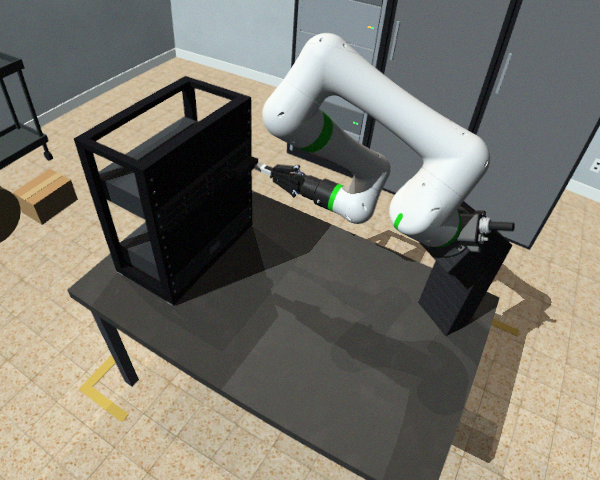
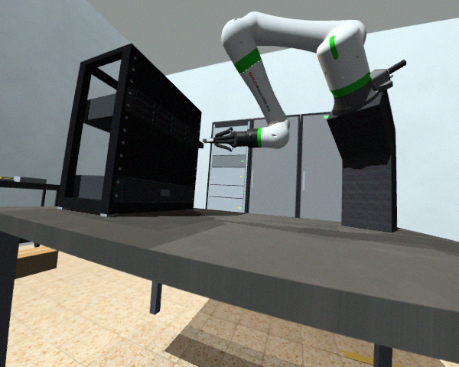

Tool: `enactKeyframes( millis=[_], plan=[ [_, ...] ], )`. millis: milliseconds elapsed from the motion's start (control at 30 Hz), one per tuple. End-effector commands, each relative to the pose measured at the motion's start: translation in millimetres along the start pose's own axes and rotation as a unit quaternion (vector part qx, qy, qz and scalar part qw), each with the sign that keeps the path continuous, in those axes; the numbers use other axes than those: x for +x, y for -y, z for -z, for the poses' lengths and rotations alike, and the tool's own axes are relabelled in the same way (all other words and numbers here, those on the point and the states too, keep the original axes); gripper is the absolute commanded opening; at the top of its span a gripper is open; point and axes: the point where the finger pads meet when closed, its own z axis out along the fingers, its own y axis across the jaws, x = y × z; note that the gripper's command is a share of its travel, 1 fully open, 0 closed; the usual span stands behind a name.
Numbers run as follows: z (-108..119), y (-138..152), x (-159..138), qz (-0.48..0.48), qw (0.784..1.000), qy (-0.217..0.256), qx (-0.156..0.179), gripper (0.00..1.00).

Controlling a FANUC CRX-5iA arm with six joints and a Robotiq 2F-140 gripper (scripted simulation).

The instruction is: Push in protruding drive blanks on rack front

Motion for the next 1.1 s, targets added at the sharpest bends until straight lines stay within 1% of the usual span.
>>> enactKeyframes(
  millis=[0,667,833,1067],
  plan=[
    [0,-1,0,0.0,1.0,0.0,-0.001,0.1],
    [0,0,3,0.0,1.0,0.0,-0.001,0.1],
    [3,1,17,0.0,1.0,0.0,-0.001,0.1],
    [11,5,55,0.0,1.0,0.0,-0.001,0.1]
  ],
)
